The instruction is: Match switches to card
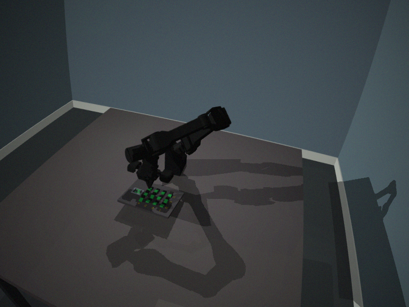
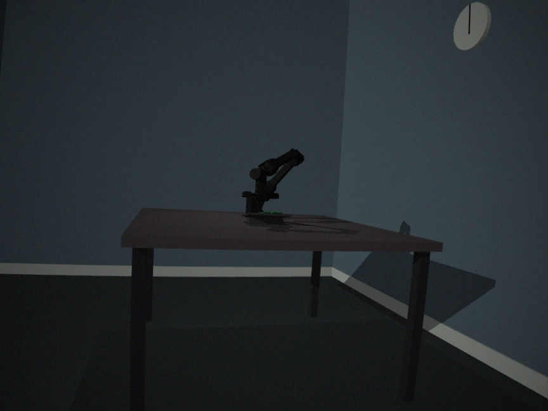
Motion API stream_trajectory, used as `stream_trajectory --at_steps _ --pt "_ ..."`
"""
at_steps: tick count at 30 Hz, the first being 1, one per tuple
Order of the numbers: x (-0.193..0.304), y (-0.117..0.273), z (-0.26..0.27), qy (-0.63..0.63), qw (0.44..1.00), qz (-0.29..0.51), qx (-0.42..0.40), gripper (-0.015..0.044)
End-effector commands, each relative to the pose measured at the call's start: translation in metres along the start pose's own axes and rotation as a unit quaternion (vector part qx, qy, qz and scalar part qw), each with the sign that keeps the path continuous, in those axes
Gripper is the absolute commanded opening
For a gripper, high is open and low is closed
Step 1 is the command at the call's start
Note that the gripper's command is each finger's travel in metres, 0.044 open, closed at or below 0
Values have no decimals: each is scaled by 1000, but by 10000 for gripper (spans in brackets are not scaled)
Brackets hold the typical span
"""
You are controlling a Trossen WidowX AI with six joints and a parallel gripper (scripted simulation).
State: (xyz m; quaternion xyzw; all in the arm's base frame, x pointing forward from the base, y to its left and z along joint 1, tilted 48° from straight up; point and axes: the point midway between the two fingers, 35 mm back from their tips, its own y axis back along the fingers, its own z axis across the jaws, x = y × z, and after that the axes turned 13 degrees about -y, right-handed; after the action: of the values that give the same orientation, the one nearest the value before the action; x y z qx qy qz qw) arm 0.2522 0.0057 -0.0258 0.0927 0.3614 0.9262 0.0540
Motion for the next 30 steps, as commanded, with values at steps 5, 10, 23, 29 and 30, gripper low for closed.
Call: stream_trajectory --at_steps 5,10,23,29,30 --pt "0 -1 1 -2 1000 -1 -2 0" --pt "0 -2 1 -2 1000 -1 -2 0" --pt "0 -4 1 -2 1000 -1 -2 0" --pt "0 -4 1 -2 1000 -1 -3 0" --pt "0 -5 1 -2 1000 -1 -3 0"
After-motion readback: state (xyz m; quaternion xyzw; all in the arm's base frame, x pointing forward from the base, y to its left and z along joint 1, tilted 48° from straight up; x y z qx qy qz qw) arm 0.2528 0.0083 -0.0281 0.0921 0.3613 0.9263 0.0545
